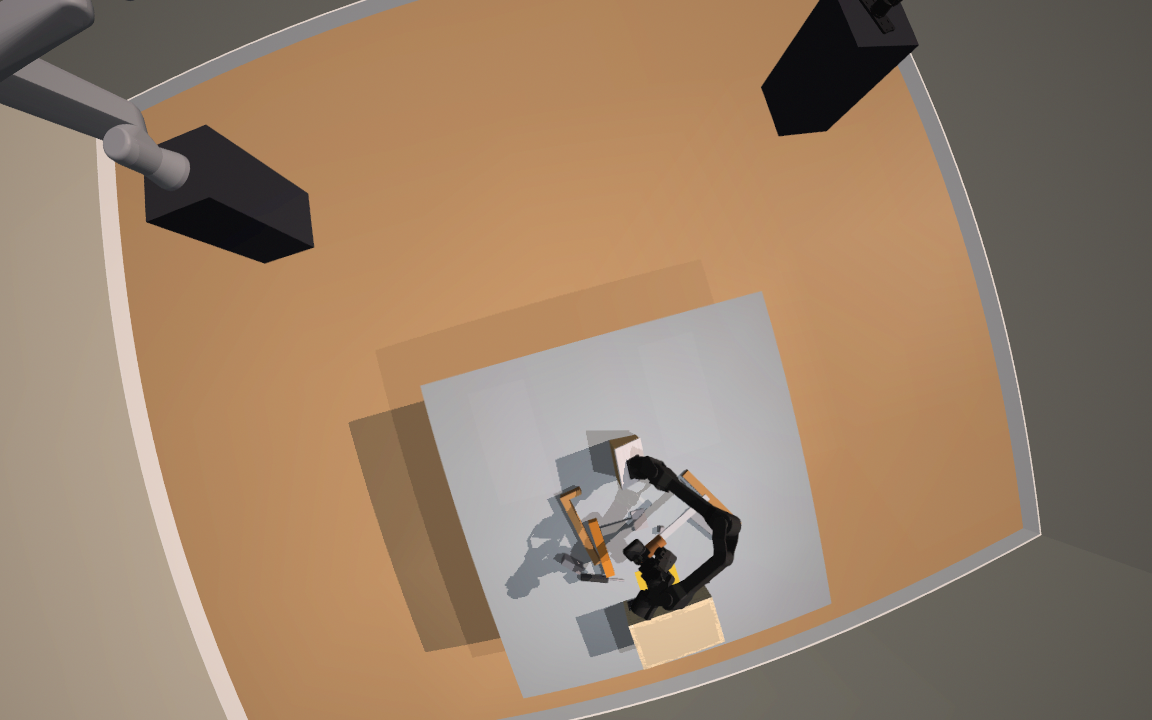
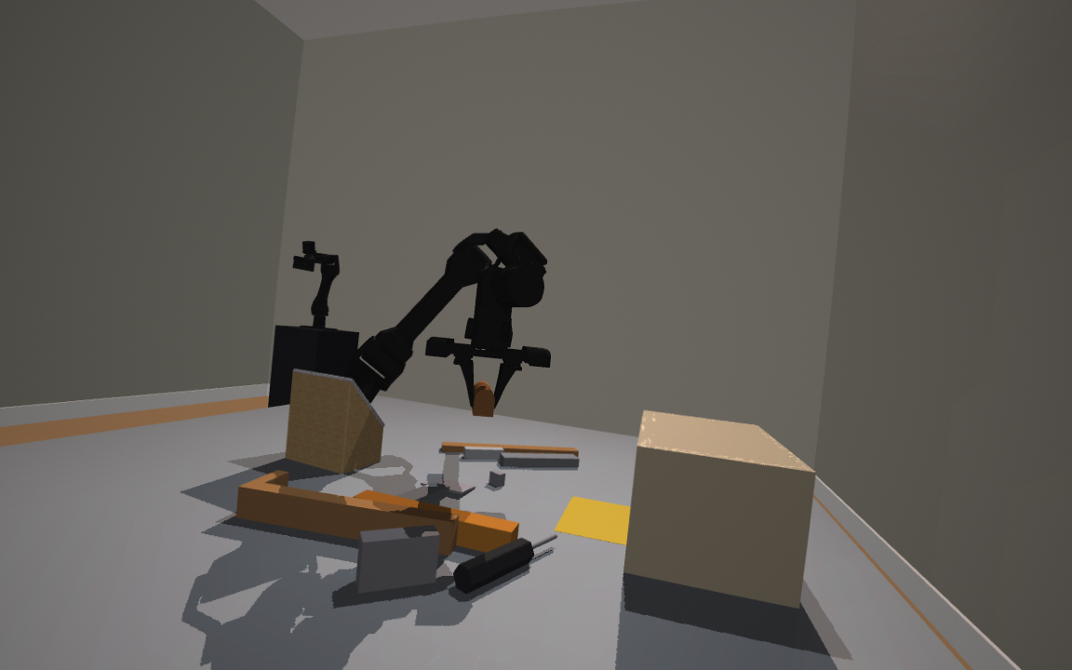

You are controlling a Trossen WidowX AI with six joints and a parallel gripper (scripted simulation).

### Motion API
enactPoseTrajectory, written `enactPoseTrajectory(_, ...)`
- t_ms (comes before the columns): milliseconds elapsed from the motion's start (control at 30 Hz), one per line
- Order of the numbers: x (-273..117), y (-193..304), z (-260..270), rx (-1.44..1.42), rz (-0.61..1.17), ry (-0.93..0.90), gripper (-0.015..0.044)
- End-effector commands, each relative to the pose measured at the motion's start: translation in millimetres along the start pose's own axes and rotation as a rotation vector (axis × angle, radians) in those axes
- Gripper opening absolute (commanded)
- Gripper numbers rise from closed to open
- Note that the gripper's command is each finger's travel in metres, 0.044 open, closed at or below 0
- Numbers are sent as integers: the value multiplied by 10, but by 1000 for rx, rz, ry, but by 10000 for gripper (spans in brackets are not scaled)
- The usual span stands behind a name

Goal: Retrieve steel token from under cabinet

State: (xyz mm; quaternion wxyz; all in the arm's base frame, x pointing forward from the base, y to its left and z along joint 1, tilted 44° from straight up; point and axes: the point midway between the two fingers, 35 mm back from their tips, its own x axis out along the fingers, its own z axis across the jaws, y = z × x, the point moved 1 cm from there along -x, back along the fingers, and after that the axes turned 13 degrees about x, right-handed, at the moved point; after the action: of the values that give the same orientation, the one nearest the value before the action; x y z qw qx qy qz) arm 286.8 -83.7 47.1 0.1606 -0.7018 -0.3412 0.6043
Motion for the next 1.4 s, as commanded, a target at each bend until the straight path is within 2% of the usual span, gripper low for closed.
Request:
enactPoseTrajectory(0,-2,-66,10,8,-8,7,0)
enactPoseTrajectory(1367,-3,-575,98,7,-11,6,0)
